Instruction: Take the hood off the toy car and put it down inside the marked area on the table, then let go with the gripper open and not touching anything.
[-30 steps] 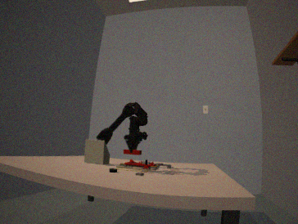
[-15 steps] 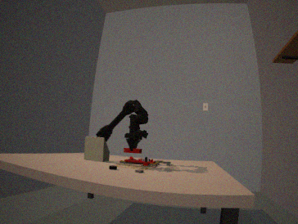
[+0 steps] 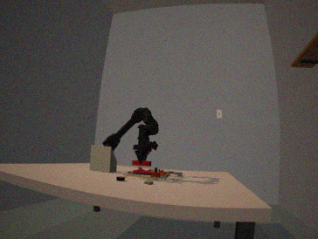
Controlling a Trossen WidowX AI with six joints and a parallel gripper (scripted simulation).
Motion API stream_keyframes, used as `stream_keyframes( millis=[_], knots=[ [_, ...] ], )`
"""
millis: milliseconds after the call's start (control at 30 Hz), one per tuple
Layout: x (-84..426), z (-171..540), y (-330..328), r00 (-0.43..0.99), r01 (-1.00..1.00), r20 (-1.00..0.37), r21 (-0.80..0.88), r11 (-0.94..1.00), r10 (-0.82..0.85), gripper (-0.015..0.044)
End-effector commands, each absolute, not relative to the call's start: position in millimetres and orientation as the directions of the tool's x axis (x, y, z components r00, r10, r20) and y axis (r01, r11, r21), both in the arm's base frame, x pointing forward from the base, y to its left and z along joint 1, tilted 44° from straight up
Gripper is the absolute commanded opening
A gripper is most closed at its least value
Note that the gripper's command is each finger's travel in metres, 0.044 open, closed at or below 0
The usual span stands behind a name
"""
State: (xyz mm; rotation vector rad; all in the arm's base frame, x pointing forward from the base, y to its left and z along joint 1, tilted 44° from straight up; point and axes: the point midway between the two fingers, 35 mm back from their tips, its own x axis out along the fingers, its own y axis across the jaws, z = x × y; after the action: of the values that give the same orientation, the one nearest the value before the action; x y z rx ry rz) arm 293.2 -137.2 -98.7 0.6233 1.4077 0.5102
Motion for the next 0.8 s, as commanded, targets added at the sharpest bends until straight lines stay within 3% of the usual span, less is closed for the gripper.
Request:
stream_keyframes(
  millis=[0,767],
  knots=[
    [292,-103,-131,0.102,0.044,-0.734,0.678,0.734,0.671,0.0000],
    [294,-119,-116,0.102,0.044,-0.733,0.678,0.733,0.672,0.0000]
  ],
)
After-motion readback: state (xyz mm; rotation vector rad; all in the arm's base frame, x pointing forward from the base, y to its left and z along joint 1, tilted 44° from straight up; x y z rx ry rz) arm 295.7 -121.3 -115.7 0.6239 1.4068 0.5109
